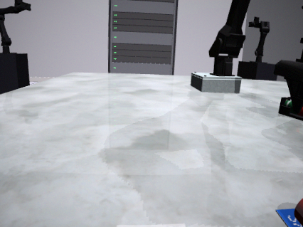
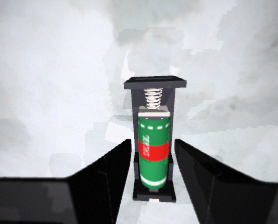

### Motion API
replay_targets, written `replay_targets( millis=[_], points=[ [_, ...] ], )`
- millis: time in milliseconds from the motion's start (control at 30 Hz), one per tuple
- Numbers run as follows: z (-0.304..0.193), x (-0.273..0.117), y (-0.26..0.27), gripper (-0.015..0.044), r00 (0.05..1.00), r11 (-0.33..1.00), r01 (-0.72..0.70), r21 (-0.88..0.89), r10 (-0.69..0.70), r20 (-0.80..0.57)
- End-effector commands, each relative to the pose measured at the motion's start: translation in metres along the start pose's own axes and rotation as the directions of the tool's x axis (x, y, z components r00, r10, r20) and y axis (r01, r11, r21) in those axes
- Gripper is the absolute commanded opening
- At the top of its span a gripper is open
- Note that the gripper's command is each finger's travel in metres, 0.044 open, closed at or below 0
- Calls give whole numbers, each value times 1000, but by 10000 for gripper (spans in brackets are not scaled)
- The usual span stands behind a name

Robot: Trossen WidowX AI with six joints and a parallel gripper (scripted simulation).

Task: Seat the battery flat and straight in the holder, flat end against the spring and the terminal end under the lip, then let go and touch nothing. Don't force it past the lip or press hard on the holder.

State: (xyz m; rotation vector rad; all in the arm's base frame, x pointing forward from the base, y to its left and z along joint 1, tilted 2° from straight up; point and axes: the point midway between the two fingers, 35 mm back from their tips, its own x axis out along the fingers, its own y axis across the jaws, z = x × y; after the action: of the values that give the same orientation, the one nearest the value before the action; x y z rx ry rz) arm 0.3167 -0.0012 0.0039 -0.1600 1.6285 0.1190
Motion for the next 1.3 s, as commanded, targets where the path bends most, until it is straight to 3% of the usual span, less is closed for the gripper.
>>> replay_targets(
  millis=[0, 267, 600, 1267],
  points=[
    [1, -9, 0, 187, 1000, 1000, 1, 0, -1, 9],
    [1, -13, 0, 187, 1000, 1000, 1, 1, -1, 9],
    [-7, -85, 1, 440, 1000, 1000, 1, 1, -1, 9],
    [-8, -85, 1, 440, 1000, 1000, 1, 1, -1, 9]
  ],
)
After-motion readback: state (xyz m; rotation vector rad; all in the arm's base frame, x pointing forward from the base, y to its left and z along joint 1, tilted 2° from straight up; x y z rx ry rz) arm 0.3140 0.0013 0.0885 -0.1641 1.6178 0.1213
